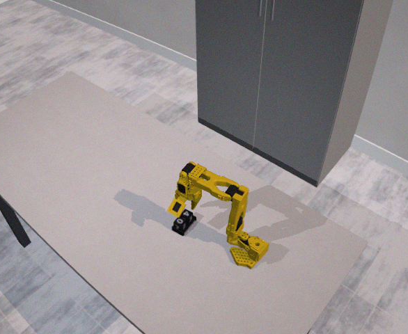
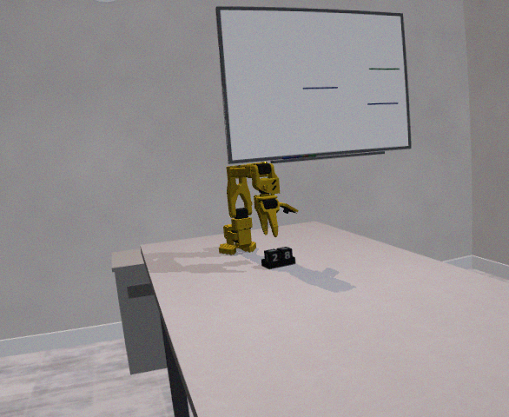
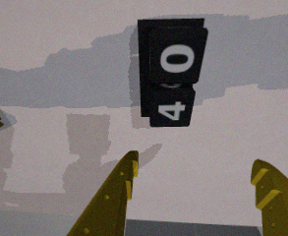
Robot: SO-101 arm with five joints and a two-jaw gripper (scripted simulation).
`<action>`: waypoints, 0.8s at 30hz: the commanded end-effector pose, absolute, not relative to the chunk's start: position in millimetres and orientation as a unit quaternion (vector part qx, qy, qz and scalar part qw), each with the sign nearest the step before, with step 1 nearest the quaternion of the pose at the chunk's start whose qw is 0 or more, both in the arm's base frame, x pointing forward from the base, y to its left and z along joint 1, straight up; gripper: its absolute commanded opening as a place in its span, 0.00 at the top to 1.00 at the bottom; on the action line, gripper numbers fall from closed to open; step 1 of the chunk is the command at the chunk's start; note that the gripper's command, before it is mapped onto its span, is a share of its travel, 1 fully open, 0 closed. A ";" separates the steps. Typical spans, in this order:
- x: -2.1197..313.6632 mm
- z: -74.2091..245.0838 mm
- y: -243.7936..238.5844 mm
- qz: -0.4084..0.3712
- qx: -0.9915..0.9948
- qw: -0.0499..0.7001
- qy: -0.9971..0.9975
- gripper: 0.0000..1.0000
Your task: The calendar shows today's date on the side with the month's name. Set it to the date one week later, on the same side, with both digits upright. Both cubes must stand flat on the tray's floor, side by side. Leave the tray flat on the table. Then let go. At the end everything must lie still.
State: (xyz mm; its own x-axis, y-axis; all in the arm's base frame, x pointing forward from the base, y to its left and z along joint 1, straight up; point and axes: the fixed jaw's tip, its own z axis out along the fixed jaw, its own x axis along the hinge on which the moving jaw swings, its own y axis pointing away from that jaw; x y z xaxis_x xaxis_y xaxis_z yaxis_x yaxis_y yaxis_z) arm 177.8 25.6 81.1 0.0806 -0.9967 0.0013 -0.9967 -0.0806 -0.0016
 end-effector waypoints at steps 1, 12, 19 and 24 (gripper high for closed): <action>180.9 91.6 24.6 -0.020 -0.718 0.025 0.695 0.64; 174.2 101.4 20.2 -0.032 -0.623 0.051 0.780 0.64; 169.3 107.4 17.3 -0.038 -0.549 0.070 0.832 0.64; 163.8 113.3 14.2 -0.042 -0.462 0.093 0.881 0.64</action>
